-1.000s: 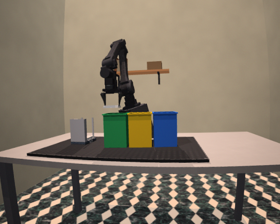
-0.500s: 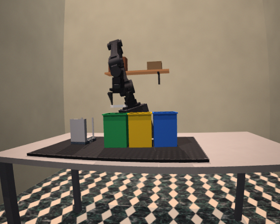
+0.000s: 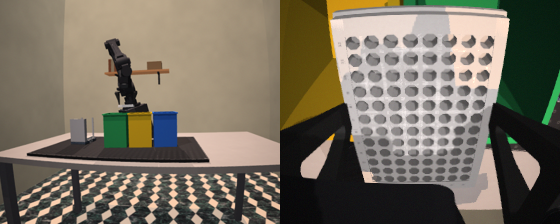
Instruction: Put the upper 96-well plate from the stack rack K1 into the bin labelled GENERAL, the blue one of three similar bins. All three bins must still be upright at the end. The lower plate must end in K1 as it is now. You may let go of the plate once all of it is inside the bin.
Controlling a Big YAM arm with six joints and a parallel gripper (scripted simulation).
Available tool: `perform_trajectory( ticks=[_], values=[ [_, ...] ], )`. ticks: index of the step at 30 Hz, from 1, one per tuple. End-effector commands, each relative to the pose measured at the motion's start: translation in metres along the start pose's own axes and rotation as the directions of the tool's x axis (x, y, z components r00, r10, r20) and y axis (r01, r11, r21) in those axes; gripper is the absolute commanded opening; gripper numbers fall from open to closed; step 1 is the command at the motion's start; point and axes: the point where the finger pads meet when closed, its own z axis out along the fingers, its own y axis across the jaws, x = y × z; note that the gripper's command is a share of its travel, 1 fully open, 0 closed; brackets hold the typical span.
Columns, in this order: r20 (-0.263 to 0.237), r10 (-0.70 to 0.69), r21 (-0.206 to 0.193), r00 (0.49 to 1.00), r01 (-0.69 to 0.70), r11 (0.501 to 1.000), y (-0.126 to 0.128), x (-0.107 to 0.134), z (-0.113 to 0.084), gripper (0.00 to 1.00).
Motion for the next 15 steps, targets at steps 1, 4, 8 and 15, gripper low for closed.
perform_trajectory(
  ticks=[1, 4, 8, 15],
  values=[
    [0.048, 0.034, -0.008, 0.998, -0.034, 0.999, 0.016, -0.027, -0.012, 0.0],
    [0.048, 0.035, -0.009, 0.998, -0.034, 0.999, 0.027, -0.029, -0.012, 0.0],
    [0.047, 0.035, -0.012, 0.998, -0.034, 0.999, 0.042, -0.03, -0.011, 0.0],
    [0.046, 0.035, -0.015, 0.998, -0.034, 0.999, 0.06, -0.032, -0.011, 0.0]
  ],
)
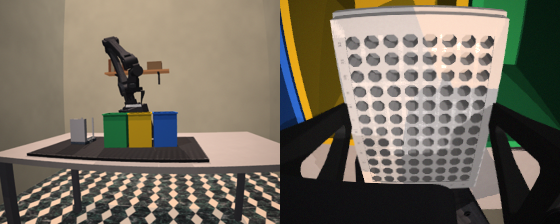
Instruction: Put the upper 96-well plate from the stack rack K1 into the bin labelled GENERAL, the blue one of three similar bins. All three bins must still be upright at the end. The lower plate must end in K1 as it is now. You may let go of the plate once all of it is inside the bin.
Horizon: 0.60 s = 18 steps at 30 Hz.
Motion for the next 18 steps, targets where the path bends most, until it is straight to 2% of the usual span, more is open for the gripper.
perform_trajectory(
  ticks=[1, 18],
  values=[
    [0.047, 0.031, -0.015, 0.998, -0.03, 0.999, 0.02, -0.026, -0.012, 0.0],
    [0.043, 0.031, -0.023, 0.999, -0.03, 0.999, 0.074, -0.03, -0.011, 0.0]
  ],
)
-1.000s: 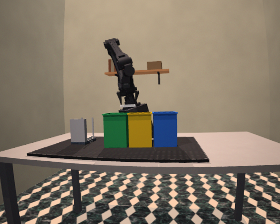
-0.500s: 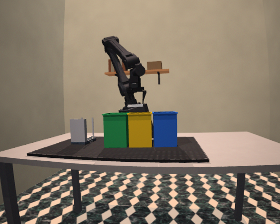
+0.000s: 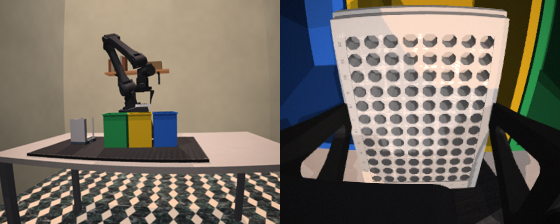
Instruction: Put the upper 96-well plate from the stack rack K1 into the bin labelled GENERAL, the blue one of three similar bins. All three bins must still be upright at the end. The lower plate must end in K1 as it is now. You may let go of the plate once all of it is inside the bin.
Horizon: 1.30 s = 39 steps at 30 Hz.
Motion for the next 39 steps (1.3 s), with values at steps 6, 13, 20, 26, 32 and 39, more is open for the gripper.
perform_trajectory(
  ticks=[6, 13, 20, 26, 32, 39],
  values=[
    [0.041, 0.025, -0.025, 0.999, -0.024, 0.999, 0.043, -0.025, -0.01, 0.0],
    [0.04, 0.025, -0.027, 0.999, -0.023, 0.999, 0.061, -0.026, -0.01, 0.0],
    [0.038, 0.024, -0.03, 0.999, -0.023, 0.999, 0.085, -0.027, -0.01, 0.0],
    [0.035, 0.023, -0.03, 0.999, -0.022, 0.999, 0.106, -0.029, -0.01, 0.0],
    [0.032, 0.022, -0.029, 0.999, -0.021, 0.999, 0.119, -0.029, -0.01, 0.0],
    [0.025, 0.019, -0.022, 1.0, -0.018, 1.0, 0.134, -0.03, -0.009, 0.0]
  ],
)
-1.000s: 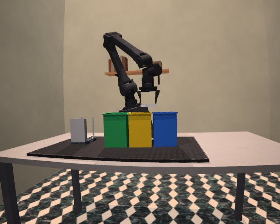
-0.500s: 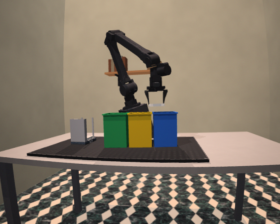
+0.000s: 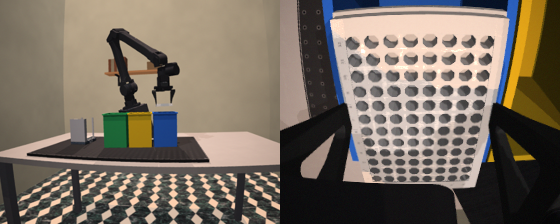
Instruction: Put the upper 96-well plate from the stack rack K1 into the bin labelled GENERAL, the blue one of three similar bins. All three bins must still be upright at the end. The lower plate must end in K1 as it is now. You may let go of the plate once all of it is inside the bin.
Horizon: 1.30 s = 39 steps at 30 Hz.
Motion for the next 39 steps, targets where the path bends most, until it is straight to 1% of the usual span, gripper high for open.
perform_trajectory(
  ticks=[1, 3, 12, 24, 26, 39],
  values=[
    [0.021, 0.014, -0.021, 1.0, -0.013, 1.0, 0.019, -0.013, -0.009, 0.0],
    [0.001, 0.03, -0.002, 1.0, -0.03, 1.0, 0.006, -0.01, -0.001, 0.0],
    [0.014, 0.02, -0.015, 1.0, -0.02, 1.0, 0.01, -0.021, -0.007, 0.0],
    [0.013, 0.018, -0.013, 1.0, -0.018, 1.0, 0.009, -0.023, -0.007, 0.0],
    [0.005, 0.017, -0.005, 1.0, -0.017, 1.0, 0.006, -0.018, -0.003, 0.0],
    [0.013, 0.019, -0.012, 1.0, -0.019, 1.0, 0.008, -0.024, -0.007, 0.0]
  ],
)
